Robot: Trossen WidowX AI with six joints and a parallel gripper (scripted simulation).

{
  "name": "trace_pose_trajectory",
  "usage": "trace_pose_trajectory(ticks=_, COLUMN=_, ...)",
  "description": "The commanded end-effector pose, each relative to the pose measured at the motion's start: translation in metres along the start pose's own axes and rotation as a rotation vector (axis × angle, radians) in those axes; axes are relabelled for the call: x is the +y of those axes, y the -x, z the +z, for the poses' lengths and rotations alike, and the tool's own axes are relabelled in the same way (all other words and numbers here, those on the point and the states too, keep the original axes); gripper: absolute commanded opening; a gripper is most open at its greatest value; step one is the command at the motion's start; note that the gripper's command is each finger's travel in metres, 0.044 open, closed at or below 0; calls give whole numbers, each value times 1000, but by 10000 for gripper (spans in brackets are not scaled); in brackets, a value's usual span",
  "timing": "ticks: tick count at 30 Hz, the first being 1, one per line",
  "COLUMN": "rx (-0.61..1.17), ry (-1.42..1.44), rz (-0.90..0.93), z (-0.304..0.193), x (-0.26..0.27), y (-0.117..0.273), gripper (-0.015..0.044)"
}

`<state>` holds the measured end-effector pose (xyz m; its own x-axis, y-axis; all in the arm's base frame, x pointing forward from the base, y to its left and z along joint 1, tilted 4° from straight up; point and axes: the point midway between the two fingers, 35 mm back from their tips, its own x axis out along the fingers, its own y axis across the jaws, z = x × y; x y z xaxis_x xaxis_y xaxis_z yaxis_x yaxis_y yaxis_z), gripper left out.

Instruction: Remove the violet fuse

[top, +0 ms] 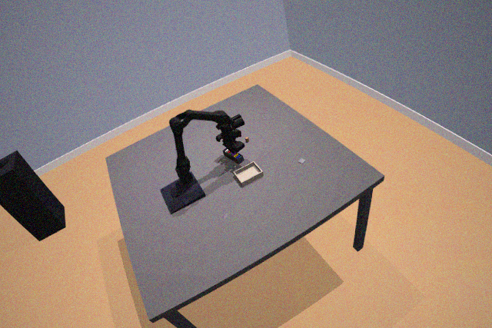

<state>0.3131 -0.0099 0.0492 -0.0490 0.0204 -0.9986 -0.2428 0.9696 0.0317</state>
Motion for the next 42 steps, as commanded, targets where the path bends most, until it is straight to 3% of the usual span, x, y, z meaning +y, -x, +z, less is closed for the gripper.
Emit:
trace_pose_trajectory(ticks=1, rx=-5, ry=1, rz=-3, z=1, x=0, y=4, gripper=0)
trace_pose_trajectory(ticks=42, rx=-5, ry=3, rz=-6, z=0, x=0, y=24, gripper=0)
